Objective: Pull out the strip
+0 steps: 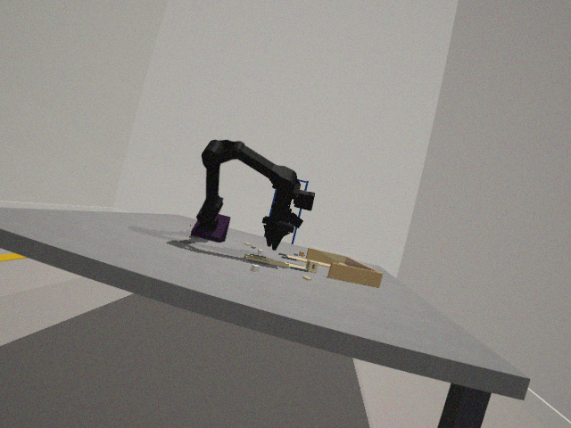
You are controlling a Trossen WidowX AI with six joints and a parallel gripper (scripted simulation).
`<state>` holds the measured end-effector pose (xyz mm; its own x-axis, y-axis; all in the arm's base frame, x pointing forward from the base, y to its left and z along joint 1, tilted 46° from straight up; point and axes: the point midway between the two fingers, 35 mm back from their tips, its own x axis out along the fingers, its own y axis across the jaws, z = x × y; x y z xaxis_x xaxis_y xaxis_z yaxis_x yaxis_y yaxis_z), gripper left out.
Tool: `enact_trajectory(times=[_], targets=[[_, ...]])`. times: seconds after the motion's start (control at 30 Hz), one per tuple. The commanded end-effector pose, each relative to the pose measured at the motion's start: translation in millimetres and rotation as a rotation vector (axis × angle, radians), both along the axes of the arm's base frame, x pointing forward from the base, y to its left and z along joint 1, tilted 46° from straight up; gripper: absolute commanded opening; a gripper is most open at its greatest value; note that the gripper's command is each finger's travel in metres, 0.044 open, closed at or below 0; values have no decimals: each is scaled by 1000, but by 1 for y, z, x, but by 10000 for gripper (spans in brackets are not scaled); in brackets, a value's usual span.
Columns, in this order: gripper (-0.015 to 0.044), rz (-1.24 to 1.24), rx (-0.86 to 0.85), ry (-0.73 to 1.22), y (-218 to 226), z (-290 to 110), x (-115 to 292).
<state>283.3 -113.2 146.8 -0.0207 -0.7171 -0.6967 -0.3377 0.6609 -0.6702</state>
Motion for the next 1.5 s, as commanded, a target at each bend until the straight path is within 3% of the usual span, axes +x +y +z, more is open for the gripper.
enact_trajectory(times=[0.0,0.07,1.13,1.37,1.47], targets=[[394,1,-5,-2,3,-1,14],[440,1,-4,-2,4,-1,23],[440,1,-3,-9,26,-4,150],[256,1,-3,-9,20,-10,151],[250,1,-3,-9,16,-13,151]])
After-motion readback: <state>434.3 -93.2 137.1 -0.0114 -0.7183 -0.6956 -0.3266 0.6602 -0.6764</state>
